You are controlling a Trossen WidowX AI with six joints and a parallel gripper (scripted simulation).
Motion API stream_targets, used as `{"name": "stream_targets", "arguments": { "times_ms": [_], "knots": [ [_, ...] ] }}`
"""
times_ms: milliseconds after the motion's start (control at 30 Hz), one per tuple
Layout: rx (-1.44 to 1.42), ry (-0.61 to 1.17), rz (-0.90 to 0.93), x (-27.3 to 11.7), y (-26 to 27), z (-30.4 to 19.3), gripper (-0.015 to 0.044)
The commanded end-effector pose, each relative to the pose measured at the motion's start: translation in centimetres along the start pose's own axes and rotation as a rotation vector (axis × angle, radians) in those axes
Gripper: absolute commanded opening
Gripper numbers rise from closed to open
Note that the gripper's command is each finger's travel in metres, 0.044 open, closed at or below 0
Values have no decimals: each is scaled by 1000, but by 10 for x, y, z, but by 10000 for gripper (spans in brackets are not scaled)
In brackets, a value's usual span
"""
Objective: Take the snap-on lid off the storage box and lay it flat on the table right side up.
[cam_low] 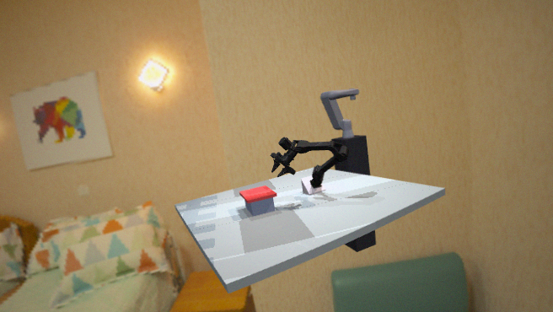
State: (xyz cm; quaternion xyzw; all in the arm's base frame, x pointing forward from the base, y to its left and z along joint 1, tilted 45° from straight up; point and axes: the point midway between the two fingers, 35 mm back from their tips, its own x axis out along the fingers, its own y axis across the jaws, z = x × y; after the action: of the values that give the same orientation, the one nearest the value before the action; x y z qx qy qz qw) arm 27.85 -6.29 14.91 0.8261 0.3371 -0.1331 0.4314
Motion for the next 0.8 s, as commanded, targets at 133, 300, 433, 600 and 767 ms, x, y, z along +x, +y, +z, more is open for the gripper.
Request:
{"name": "stream_targets", "arguments": {
  "times_ms": [133,300,433,600,767],
  "knots": [
    [181,15,1,-7,2,4,235],
    [156,10,-4,-7,1,5,235],
    [181,15,-1,-2,-4,3,235],
    [181,17,2,27,-38,-4,235],
    [181,17,2,28,-39,-5,235]
  ]
}}
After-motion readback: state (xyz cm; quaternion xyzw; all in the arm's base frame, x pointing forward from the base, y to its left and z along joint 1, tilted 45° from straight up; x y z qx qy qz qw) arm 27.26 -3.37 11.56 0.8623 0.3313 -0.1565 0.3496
